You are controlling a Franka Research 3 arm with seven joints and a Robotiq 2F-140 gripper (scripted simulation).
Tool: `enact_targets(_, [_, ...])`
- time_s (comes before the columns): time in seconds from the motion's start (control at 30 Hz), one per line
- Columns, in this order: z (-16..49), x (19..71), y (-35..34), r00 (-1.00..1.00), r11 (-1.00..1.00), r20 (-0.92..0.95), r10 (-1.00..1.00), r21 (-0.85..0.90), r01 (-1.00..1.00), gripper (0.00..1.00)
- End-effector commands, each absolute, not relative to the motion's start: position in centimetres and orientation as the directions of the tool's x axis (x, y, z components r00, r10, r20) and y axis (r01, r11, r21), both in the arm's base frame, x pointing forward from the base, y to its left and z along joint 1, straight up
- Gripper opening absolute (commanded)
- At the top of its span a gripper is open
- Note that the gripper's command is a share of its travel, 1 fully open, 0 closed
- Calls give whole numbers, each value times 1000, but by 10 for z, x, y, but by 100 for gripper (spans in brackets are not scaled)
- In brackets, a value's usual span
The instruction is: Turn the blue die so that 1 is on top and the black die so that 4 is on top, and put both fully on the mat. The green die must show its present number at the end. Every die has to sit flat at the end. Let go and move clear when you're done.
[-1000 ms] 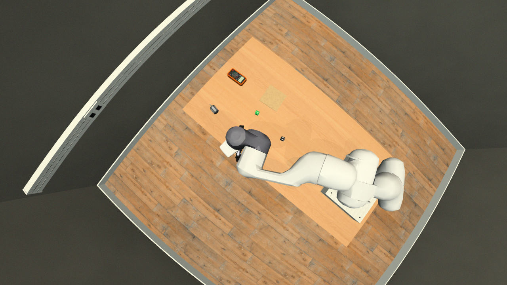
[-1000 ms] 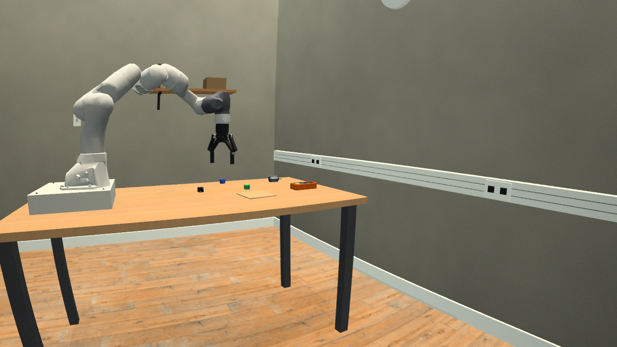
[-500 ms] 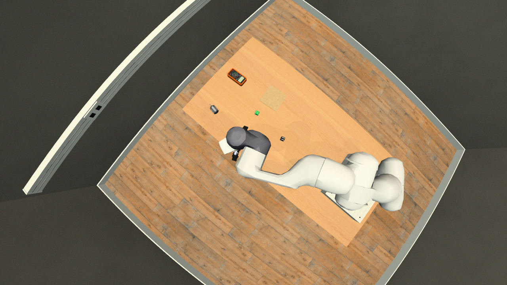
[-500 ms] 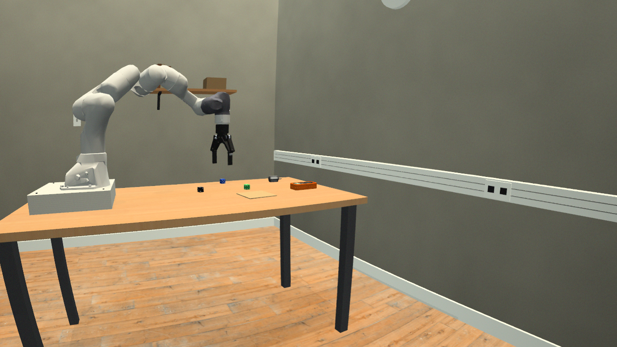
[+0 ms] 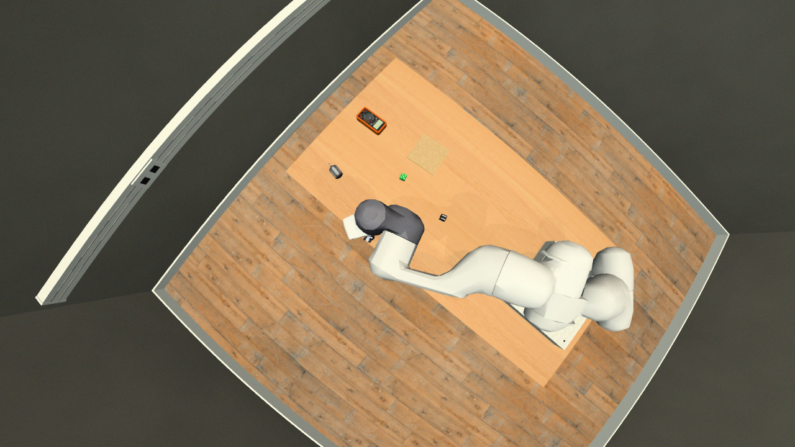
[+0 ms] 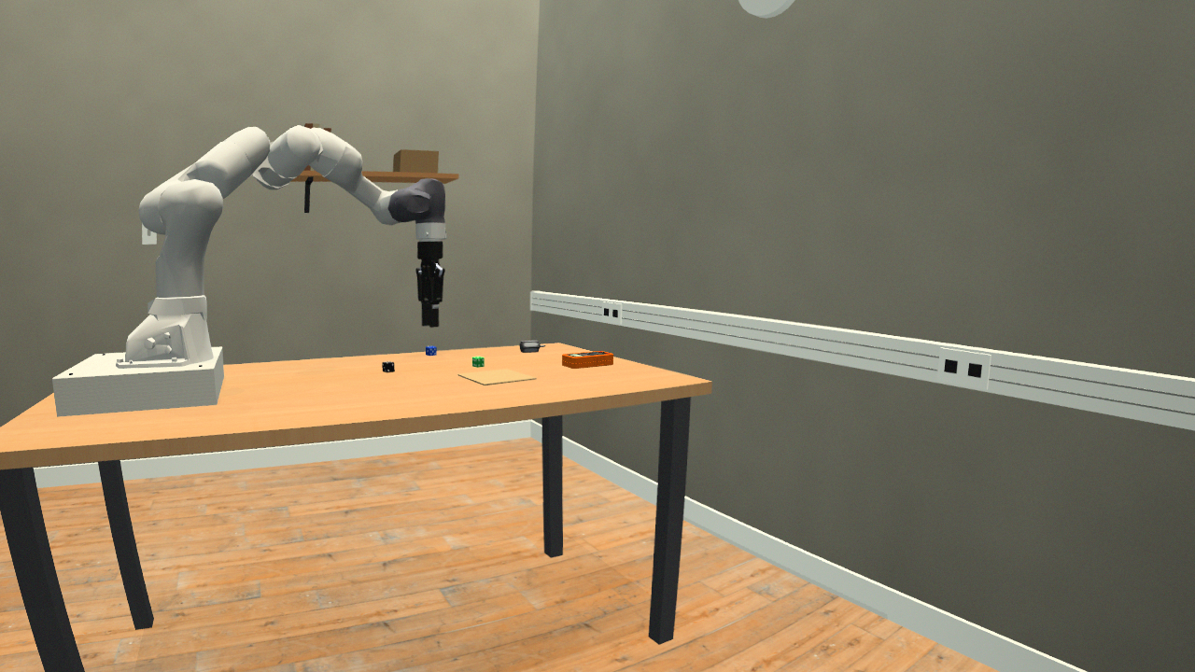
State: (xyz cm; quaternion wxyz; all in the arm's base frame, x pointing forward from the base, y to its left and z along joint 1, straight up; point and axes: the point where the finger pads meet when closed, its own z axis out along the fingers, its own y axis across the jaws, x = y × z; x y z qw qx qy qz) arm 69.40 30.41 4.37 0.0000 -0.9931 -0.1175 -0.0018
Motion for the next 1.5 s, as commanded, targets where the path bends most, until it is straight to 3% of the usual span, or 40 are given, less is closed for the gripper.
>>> enact_targets(0.0, [44,694,305,980,-980,2,199,-1,199,32])
enact_targets(1.47, [29,694,305,980,-980,2,199,-1,199,32])
